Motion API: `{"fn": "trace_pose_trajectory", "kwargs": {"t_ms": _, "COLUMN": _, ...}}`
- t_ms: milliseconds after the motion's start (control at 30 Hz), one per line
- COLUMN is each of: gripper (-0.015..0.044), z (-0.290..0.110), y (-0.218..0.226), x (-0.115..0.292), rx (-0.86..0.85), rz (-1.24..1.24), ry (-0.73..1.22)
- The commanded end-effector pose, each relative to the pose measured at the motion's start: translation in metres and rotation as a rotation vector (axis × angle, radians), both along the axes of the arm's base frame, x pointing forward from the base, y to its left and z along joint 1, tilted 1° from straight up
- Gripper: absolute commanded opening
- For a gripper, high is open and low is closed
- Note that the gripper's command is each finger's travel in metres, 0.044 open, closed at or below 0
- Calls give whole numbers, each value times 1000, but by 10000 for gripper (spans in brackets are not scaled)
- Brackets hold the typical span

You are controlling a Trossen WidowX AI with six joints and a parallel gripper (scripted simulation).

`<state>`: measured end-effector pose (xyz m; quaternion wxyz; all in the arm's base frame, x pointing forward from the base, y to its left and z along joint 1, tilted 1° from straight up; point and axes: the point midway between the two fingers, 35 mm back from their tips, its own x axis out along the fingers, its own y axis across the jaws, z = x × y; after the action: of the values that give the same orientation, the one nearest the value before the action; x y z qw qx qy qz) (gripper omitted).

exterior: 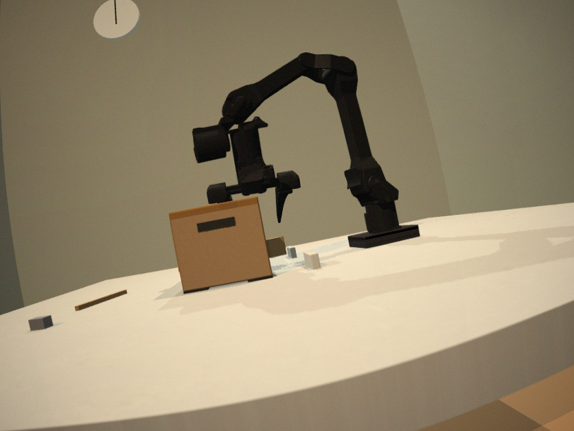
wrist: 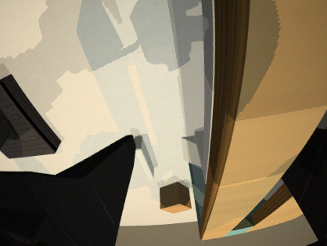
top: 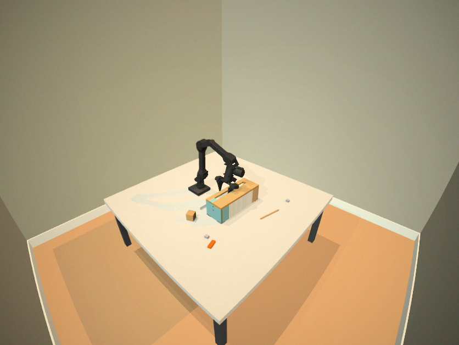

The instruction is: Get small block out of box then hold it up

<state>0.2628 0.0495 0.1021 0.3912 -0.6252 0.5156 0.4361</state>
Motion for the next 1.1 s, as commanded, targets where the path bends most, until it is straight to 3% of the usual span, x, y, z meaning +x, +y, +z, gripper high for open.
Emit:
{"fn": "trace_pose_trajectory", "kwargs": {"t_ms": 0, "gripper": 400, "z": 0, "y": -2, "x": 0, "rx": 2, "rz": -2, "ry": 2}}
{"fn": "trace_pose_trajectory", "kwargs": {"t_ms": 1067, "gripper": 400, "z": 0, "y": -16, "x": 3, "rx": 0, "rz": -2, "ry": 1}}
